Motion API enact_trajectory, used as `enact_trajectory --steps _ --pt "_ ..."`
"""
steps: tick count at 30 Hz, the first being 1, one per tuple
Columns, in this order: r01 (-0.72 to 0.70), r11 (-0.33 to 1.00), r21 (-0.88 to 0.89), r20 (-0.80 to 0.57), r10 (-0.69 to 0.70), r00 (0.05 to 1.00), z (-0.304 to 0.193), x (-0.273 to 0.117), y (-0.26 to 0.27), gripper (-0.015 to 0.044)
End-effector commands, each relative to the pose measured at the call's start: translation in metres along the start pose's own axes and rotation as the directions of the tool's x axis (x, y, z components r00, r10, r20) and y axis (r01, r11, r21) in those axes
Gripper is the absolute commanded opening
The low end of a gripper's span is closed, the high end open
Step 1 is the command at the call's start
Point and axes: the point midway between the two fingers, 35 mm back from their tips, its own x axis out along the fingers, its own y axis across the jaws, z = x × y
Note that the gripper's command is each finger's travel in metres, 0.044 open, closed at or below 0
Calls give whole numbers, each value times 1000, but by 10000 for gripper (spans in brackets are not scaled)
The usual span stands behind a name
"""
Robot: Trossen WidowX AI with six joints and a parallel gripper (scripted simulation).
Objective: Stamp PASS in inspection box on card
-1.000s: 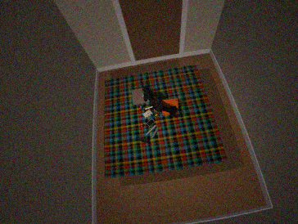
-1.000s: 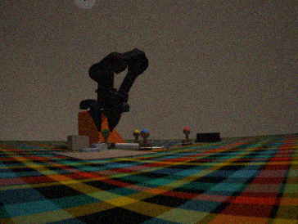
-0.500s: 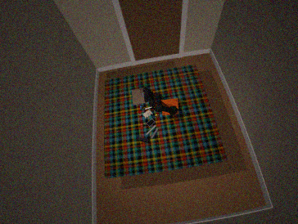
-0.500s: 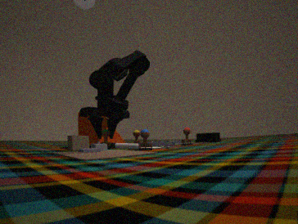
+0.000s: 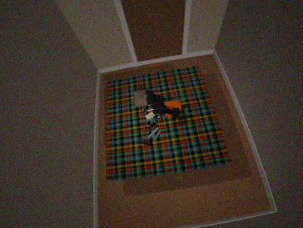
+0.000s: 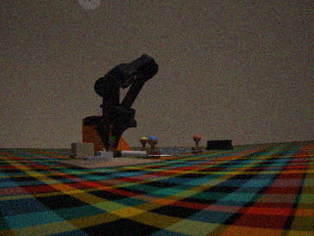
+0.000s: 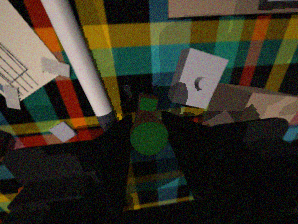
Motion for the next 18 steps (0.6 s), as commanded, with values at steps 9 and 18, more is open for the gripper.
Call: enact_trajectory --steps 9,18 --pt "1 1000 -1 0 -1 1000 0 -1 0 12" --pt "2 1000 -1 0 -2 1000 1 -5 0 0"
